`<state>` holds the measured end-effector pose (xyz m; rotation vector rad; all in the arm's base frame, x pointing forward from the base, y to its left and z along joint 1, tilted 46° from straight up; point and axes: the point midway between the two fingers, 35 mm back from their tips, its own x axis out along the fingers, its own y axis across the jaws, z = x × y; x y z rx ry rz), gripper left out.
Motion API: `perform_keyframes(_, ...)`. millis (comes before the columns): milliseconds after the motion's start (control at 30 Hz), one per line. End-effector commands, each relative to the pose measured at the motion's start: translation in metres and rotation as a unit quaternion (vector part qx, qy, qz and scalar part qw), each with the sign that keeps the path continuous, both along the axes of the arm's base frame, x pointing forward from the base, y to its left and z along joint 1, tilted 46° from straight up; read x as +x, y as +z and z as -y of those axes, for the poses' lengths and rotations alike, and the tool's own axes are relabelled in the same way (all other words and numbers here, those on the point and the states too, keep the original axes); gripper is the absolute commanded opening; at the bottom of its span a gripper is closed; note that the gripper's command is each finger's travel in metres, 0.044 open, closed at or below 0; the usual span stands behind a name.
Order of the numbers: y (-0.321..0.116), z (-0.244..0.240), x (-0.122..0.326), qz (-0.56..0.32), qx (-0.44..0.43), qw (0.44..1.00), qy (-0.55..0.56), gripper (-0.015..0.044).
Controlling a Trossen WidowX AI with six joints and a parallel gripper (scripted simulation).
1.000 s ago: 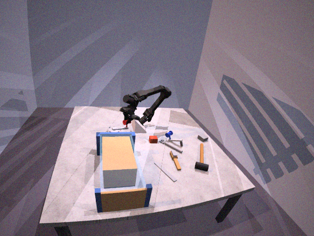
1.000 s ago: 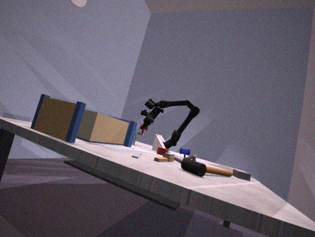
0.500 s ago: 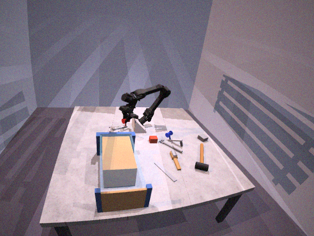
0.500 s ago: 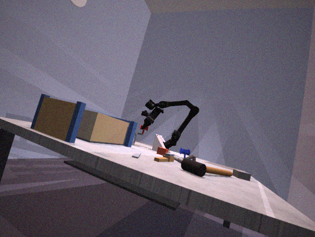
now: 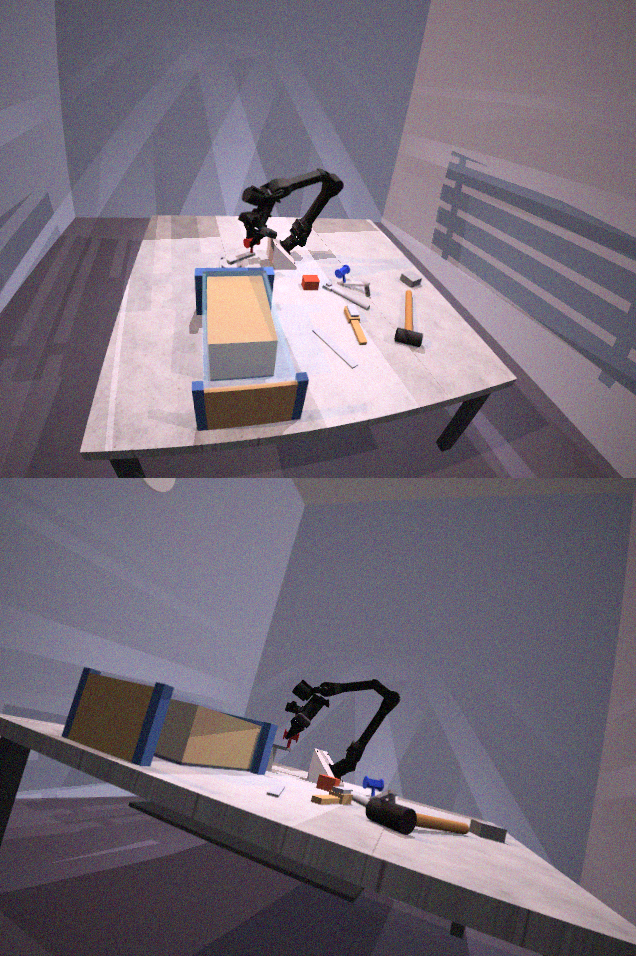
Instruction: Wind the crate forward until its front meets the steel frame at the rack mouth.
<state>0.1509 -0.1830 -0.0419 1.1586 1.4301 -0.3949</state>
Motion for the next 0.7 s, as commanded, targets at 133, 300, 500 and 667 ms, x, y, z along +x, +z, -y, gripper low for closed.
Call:
perform_keyframes(133,-0.011,0.009,-0.015,-0.018,-0.007,1.000,0.004,0.0000)
perform_keyframes(300,-0.015,0.014,-0.019,-0.018,-0.007,1.000,0.004,0.0000)
perform_keyframes(500,-0.019,0.019,-0.024,-0.018,-0.008,1.000,0.004,0.0000)
perform_keyframes(667,-0.023,0.023,-0.027,-0.019,-0.008,1.000,0.004,0.0000)
